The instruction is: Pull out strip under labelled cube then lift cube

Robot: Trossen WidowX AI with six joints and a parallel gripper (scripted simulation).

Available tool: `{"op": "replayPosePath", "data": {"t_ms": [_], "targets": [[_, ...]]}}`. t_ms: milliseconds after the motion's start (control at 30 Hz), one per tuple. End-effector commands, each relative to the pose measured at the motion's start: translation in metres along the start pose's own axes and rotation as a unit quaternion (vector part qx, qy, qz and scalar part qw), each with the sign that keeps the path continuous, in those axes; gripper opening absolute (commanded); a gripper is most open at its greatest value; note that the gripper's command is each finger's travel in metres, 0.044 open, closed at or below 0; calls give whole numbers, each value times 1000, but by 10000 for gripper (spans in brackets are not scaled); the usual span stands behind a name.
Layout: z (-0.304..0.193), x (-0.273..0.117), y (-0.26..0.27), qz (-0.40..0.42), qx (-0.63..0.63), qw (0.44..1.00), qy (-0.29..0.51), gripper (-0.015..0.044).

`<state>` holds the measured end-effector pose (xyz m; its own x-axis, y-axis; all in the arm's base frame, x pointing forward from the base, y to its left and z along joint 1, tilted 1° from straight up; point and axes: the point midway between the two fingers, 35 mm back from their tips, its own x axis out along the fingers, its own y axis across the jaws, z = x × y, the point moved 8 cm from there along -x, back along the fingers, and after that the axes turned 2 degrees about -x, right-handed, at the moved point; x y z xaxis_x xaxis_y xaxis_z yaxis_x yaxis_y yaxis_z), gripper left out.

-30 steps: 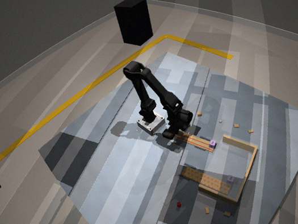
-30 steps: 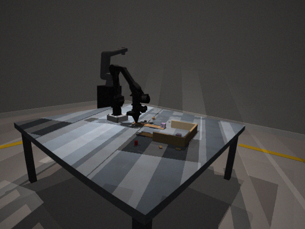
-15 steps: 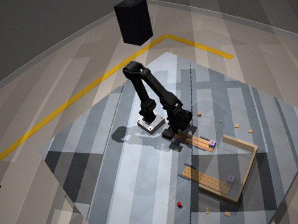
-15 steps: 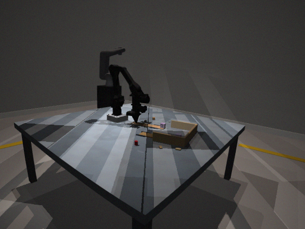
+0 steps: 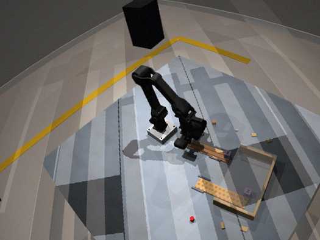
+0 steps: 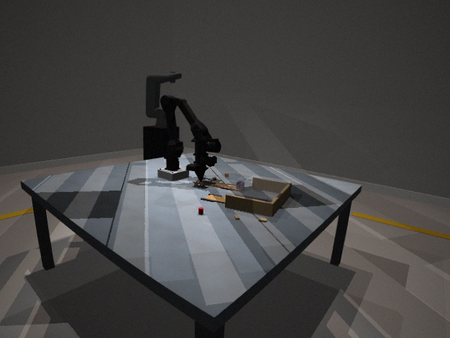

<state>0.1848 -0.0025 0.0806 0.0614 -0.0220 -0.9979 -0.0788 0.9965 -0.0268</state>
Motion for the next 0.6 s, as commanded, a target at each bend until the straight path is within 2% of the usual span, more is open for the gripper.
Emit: {"op": "replayPosePath", "data": {"t_ms": [0,133,300,567], "targets": [[1,-2,0,0,0,1000,1,0],[6,-40,-1,3,-3,1000,16,0],[6,-42,-1,4,-4,1000,17,0],[35,-40,-3,4,-29,999,15,210]]}}
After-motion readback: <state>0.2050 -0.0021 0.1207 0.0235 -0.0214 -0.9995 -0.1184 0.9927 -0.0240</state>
